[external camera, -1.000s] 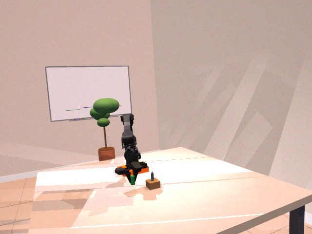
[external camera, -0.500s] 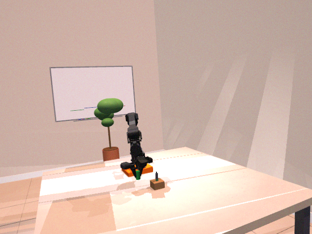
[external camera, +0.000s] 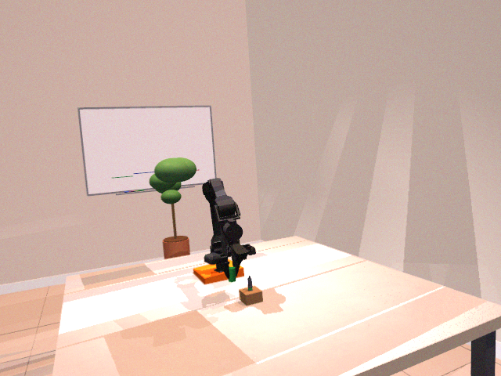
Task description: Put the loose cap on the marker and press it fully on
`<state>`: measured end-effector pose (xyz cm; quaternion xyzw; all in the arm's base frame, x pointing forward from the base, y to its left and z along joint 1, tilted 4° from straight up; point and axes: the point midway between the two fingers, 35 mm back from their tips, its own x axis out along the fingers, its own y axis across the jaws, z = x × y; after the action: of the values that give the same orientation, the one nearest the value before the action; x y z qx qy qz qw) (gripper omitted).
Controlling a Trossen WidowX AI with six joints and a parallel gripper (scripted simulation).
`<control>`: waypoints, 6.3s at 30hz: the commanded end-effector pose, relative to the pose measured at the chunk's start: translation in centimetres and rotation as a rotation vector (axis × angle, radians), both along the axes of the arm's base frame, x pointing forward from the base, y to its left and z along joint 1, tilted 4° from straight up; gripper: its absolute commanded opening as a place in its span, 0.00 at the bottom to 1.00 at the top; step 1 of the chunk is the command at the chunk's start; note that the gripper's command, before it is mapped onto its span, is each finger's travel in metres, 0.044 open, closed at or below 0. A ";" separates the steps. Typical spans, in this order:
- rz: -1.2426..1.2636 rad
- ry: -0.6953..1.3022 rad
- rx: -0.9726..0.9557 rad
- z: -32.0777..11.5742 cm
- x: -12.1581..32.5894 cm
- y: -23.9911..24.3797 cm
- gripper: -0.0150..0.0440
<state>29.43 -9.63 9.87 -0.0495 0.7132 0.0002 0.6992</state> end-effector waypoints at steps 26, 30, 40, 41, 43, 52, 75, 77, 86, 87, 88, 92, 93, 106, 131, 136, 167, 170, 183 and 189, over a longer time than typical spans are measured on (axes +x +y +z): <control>-0.002 0.001 0.008 1.9 1.9 6.3 0.25; -0.002 0.001 0.008 1.6 1.9 6.3 0.25; -0.002 0.001 0.007 -0.1 2.0 6.2 0.25; -0.002 0.001 0.007 -0.2 2.0 6.2 0.25; -0.002 0.001 0.007 -0.5 2.0 6.1 0.25; -0.002 0.001 0.007 -2.0 1.9 6.0 0.25; -0.006 0.002 0.007 -3.2 1.8 6.0 0.39; -0.006 0.002 0.007 -3.2 1.8 6.0 0.48; -0.006 0.002 0.007 -3.2 1.8 6.0 0.88; -0.006 0.002 0.007 -3.2 1.8 6.0 0.92; -0.006 0.002 0.007 -3.2 1.8 6.0 0.97; -0.006 0.002 0.007 -3.1 1.8 6.0 1.00; -0.006 0.002 0.007 -2.5 1.9 6.0 1.00; -0.061 -0.002 0.007 4.0 1.9 6.4 0.91; -0.179 -0.011 0.004 3.3 1.9 6.4 0.25; -0.179 -0.011 0.004 3.1 1.9 6.4 0.25; -0.182 -0.017 0.004 -0.2 1.9 6.1 0.25; -0.182 -0.017 0.004 -0.2 1.9 6.1 0.25; -0.182 -0.013 0.005 8.7 2.0 6.7 0.25; -0.182 -0.013 0.005 8.7 2.0 6.7 0.39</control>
<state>31.54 -2.94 18.15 0.0161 0.7095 -0.0608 0.7019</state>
